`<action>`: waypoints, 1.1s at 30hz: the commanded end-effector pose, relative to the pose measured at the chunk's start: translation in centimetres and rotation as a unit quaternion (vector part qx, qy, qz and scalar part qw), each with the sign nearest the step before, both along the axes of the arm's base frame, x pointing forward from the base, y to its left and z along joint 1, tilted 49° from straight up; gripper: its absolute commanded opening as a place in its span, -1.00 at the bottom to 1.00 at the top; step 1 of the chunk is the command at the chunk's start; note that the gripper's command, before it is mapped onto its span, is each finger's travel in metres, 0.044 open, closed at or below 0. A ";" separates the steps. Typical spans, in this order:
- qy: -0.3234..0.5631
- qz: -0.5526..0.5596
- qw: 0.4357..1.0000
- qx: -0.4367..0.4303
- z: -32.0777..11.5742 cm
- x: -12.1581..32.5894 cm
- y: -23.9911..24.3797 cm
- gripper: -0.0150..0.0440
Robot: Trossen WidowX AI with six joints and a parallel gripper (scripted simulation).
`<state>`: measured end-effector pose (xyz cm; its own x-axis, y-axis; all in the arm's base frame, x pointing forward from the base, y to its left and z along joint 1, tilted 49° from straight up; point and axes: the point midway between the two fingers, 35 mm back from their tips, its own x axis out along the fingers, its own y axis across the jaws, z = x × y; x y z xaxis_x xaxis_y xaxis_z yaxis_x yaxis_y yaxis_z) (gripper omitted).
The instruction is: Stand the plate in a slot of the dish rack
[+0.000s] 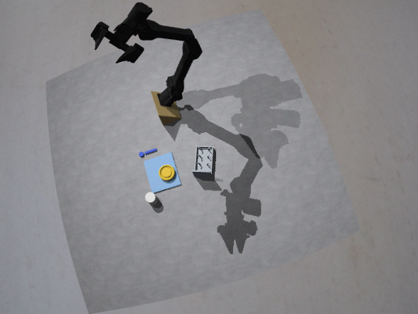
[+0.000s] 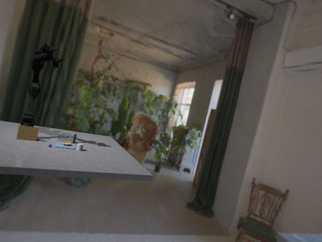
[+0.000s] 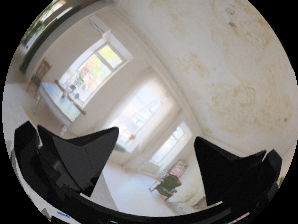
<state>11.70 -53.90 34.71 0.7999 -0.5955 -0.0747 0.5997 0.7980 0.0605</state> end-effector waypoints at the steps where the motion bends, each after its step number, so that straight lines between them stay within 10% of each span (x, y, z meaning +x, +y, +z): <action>1: 0.021 0.021 0.999 0.045 -3.5 2.8 0.2 0.86; 33: 0.258 0.263 0.871 0.326 -24.7 18.8 16.1 0.86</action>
<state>29.64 -40.28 11.90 0.7535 0.0576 -0.6549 0.2804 0.8728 0.3994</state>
